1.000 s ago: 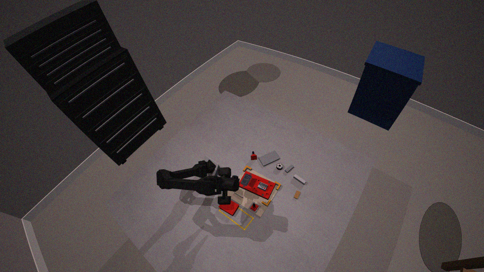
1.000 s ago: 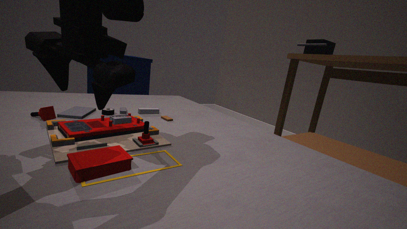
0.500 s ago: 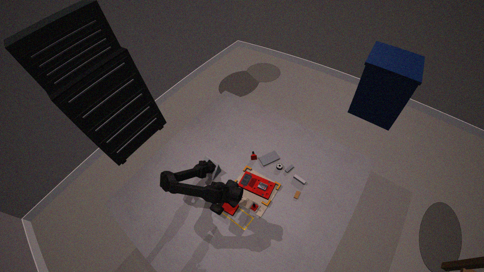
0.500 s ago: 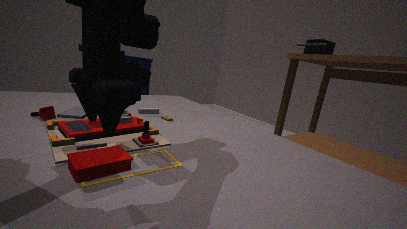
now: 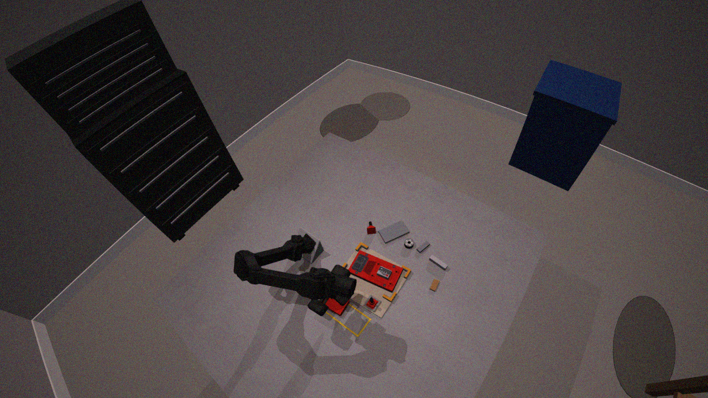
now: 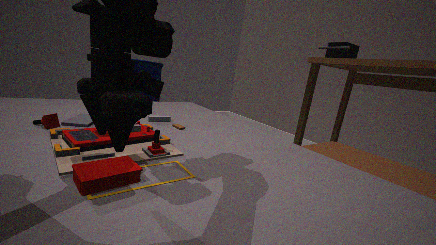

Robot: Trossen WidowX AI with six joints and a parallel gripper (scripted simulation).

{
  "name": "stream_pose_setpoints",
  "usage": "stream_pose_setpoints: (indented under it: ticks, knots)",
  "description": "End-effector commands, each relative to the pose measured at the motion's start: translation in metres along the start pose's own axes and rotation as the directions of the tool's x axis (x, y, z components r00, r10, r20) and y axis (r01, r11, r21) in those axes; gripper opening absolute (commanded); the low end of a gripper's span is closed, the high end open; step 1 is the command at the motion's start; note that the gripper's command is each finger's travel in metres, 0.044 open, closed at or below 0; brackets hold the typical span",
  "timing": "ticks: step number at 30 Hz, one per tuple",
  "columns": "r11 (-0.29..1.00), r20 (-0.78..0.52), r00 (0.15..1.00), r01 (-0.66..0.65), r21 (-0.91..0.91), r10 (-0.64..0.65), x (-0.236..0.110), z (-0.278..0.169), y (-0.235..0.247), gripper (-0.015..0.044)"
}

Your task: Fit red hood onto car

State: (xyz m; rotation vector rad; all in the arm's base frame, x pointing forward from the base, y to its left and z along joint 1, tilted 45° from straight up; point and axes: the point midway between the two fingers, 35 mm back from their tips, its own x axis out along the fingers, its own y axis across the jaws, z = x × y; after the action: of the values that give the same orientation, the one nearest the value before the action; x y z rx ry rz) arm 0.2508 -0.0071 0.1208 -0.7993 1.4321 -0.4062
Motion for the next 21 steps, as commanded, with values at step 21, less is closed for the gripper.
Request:
stream_pose_setpoints:
  ticks: [21]
  knots:
    - [1.0, -0.004, 1.0, 0.004, -0.009, -0.004, 0.021, -0.001, -0.001, 0.044]
